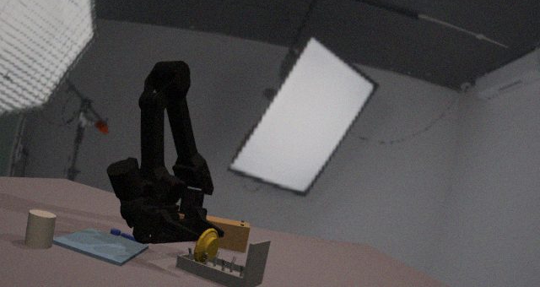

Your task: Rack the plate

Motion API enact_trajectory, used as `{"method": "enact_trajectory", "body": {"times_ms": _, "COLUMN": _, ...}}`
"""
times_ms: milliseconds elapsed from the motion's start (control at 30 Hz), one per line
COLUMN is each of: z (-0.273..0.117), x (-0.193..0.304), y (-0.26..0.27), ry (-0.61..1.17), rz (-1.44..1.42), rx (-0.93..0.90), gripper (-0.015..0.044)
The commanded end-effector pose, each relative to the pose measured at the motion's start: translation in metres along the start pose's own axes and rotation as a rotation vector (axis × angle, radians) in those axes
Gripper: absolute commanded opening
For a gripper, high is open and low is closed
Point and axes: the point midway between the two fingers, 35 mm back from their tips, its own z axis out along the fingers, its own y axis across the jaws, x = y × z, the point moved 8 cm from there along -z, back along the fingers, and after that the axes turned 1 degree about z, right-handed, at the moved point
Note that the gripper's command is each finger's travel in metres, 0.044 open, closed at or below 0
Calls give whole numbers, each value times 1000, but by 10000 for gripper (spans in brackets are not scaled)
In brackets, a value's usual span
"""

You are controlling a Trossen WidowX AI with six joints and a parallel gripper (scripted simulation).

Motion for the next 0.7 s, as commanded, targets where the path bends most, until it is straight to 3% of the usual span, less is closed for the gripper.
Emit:
{"method": "enact_trajectory", "body": {"times_ms": 0, "z": 0, "x": -26, "y": -4, "ry": 1, "rz": -8, "rx": 0, "gripper": 400}}
{"method": "enact_trajectory", "body": {"times_ms": 300, "z": 0, "x": -99, "y": -6, "ry": -2, "rz": -24, "rx": -2, "gripper": 400}}
{"method": "enact_trajectory", "body": {"times_ms": 667, "z": 3, "x": -109, "y": -23, "ry": 67, "rz": 71, "rx": 86, "gripper": 400}}
